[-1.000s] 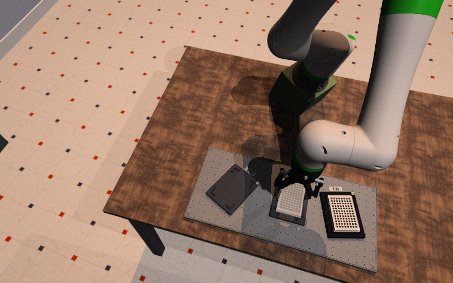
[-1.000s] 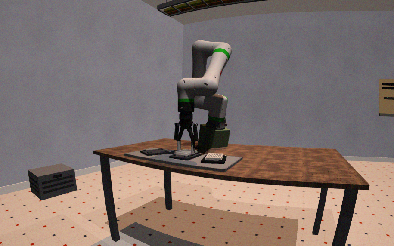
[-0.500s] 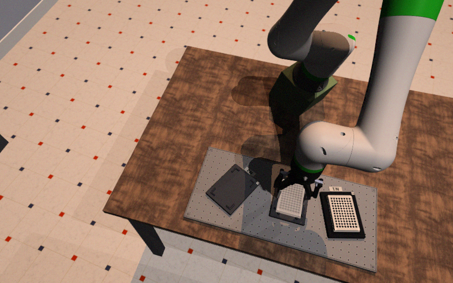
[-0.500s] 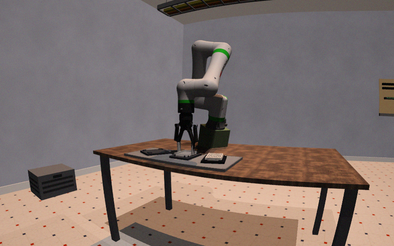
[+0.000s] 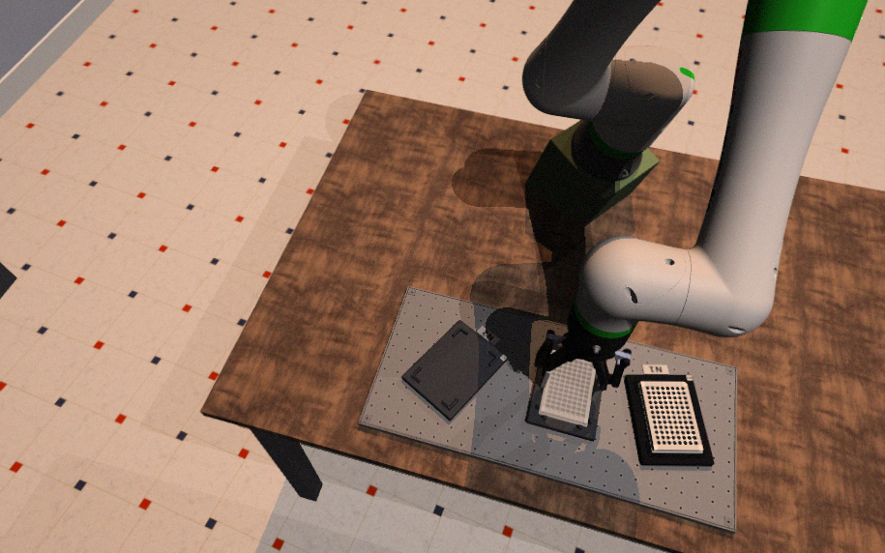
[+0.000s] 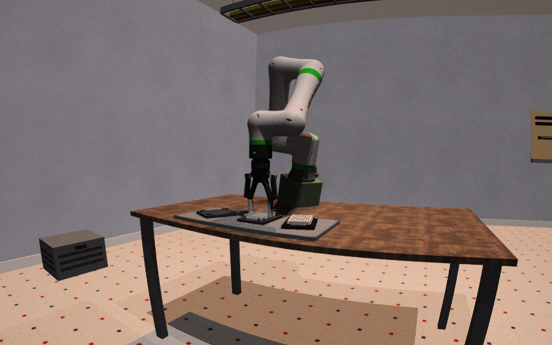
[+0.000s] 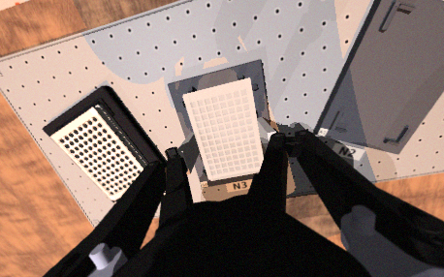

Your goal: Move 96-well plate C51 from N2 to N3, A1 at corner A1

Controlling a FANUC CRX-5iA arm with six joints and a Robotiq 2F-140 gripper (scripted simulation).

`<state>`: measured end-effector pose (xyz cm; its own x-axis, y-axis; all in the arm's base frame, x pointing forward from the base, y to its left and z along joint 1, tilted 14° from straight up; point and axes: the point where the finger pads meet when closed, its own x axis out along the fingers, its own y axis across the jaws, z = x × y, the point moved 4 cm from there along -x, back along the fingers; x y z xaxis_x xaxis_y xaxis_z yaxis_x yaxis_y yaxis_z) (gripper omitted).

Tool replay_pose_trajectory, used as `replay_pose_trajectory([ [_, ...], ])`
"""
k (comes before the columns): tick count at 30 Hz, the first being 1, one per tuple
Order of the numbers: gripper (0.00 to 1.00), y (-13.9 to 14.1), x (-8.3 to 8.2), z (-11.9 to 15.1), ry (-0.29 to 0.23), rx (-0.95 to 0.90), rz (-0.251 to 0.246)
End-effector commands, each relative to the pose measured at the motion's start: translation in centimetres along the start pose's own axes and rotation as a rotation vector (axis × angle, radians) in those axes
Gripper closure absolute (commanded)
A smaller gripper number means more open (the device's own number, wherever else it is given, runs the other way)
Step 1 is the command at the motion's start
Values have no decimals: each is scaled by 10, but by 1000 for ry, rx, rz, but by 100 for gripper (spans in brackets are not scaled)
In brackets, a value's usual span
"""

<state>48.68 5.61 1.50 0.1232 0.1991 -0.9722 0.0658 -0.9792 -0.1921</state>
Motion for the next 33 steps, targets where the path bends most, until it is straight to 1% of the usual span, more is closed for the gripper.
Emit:
replay_pose_trajectory([
  [1,100,0,0,0,0,0,0],
  [23,100,0,0,0,0,0,0],
  [24,34,0,0,0,0,0,0],
  [33,34,0,0,0,0,0,0],
])
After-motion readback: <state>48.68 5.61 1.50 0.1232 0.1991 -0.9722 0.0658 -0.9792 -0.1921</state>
